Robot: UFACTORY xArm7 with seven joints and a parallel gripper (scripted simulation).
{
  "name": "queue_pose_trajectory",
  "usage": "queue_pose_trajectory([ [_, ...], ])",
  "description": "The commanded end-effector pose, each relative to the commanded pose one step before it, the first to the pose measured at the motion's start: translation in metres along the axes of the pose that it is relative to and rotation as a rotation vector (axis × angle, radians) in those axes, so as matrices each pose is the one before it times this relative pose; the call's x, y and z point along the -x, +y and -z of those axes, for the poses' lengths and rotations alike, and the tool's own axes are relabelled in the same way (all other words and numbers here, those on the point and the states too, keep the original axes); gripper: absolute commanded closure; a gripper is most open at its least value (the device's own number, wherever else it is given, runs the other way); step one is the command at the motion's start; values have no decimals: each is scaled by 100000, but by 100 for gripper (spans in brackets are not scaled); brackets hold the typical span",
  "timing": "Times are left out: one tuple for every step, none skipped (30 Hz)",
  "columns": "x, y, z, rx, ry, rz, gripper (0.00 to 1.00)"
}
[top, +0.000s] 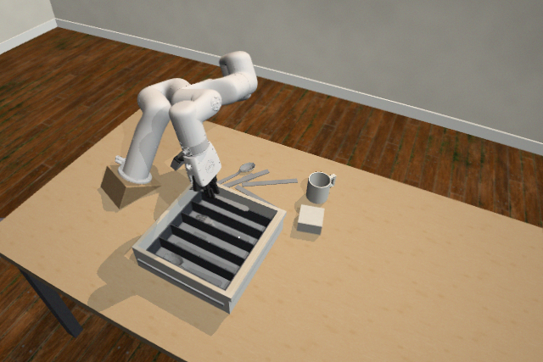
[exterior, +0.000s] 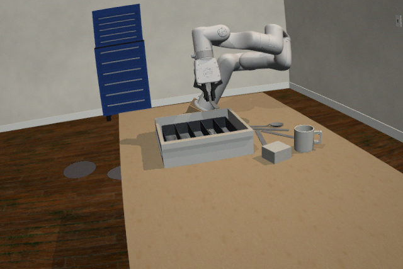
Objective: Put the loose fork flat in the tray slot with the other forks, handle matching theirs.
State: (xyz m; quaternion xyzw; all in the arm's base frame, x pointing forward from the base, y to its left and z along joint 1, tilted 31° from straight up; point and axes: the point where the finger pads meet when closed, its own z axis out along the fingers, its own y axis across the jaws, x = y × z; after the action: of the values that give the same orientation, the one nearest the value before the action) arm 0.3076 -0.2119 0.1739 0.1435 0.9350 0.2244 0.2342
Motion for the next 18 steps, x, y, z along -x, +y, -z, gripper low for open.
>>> queue_pose_trajectory([
  [58, -30, 54, -166, -290, 62, 97],
  [-10, 0, -41, 2, -1, 2, 97],
  [-13, 0, -53, 2, -1, 2, 97],
  [-16, 0, -65, 3, -2, 3, 97],
  [-20, 0, -79, 3, -2, 3, 97],
  [-24, 0, -93, 2, -3, 3, 97],
  [-28, 0, -108, 2, -2, 3, 97],
  [-31, 0, -124, 2, 0, 1, 97],
  [-35, 0, -139, 0, 0, 0, 97],
  [-40, 0, -154, -2, 0, -1, 97],
  [-42, 0, -169, 1, 0, 1, 97],
  [-47, 0, -184, 0, 0, 0, 97],
  [0, 0, 0, 0, 0, 0, 97],
  [0, 0, 0, 0, 0, 0, 97],
  [-51, 0, -199, -2, 0, -1, 97],
  [-53, 1, -213, 2, 0, 1, 97],
  [-59, 0, -227, -2, 0, -1, 97],
  [-60, 1, -240, 2, 0, 1, 97],
])
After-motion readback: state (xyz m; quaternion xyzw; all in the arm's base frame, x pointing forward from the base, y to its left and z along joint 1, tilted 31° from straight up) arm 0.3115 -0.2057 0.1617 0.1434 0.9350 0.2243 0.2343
